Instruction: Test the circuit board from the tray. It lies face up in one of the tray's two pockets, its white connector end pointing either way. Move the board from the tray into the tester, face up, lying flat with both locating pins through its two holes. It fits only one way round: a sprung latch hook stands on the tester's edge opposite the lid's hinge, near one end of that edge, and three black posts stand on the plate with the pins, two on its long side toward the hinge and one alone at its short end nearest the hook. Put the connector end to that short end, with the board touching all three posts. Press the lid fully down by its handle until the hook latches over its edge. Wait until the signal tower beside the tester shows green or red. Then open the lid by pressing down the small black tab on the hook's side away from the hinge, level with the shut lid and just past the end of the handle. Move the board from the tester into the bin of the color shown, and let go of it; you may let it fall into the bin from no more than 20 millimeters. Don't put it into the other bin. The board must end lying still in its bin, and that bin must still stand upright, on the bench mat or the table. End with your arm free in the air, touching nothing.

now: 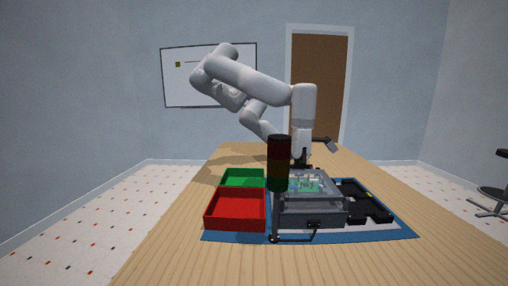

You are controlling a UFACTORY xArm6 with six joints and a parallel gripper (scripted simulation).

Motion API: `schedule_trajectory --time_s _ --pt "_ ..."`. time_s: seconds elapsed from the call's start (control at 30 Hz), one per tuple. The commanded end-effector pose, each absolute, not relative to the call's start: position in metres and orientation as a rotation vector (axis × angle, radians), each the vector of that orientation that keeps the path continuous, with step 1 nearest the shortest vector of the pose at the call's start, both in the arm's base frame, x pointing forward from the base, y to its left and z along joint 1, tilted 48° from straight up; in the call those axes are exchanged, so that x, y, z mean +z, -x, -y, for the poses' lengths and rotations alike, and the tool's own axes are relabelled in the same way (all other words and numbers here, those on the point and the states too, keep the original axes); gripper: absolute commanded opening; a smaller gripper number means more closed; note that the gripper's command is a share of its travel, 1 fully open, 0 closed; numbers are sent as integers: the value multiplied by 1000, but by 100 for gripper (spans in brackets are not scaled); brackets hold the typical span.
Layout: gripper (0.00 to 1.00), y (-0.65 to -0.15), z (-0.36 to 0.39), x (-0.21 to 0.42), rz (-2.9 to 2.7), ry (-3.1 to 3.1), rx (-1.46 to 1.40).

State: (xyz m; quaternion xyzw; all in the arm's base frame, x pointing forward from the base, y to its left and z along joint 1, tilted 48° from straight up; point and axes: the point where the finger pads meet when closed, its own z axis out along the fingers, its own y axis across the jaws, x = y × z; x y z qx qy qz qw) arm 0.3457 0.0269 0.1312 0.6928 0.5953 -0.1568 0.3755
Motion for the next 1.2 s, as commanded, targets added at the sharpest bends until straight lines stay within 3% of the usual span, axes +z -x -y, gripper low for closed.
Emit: schedule_trajectory --time_s 0.0,0.93,0.97,1.17 --pt "22 -346 -28 132 -1524 -1773 -397" --pt "22 -335 -63 165 -1524 -1773 -397" --pt "0 -335 -63 165 -1524 -1773 -397" --pt "0 -335 -63 165 -1524 -1773 -397"
